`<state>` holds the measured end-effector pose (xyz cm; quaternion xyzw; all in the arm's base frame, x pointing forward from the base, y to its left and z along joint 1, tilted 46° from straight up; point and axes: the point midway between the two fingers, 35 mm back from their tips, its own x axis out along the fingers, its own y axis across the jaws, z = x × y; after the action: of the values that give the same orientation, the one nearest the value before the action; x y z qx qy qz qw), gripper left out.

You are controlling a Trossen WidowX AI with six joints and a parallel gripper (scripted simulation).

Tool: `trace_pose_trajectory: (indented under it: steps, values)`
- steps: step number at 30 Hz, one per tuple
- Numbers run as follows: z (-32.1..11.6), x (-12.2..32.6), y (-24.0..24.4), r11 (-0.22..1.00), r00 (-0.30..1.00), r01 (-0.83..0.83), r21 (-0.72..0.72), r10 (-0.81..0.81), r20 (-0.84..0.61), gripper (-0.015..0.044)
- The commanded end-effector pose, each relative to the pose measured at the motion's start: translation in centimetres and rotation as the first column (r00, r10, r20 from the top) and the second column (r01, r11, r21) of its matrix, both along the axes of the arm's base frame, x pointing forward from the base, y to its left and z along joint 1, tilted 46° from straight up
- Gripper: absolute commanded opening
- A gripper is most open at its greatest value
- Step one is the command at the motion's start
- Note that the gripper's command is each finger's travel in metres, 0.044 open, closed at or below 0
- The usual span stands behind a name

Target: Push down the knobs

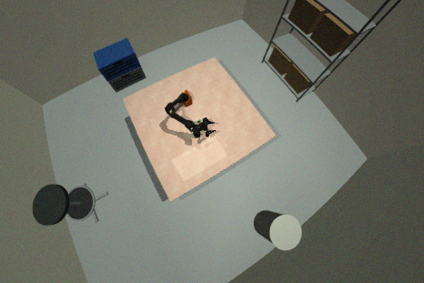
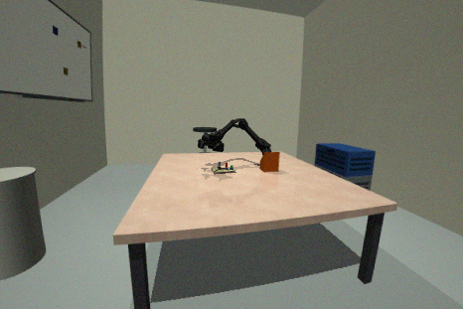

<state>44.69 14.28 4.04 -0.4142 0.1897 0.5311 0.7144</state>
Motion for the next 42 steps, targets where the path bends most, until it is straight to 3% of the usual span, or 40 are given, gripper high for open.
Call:
trace_pose_trajectory:
  steps: [1,15,28,42]
  values:
    - [0.0,0.0,0.0,1.000,1.000,-0.001,-0.003,0.001,0.000,0.0374]
    - [-2.6,-2.1,-0.7,0.951,0.994,-0.113,-0.286,0.111,-0.022,0.0006]
    - [-4.4,-5.0,-1.9,0.784,0.954,-0.295,-0.547,0.271,-0.125,0.0000]
    - [-4.9,-8.1,-3.8,0.476,0.846,-0.509,-0.717,0.430,-0.316,0.0000]
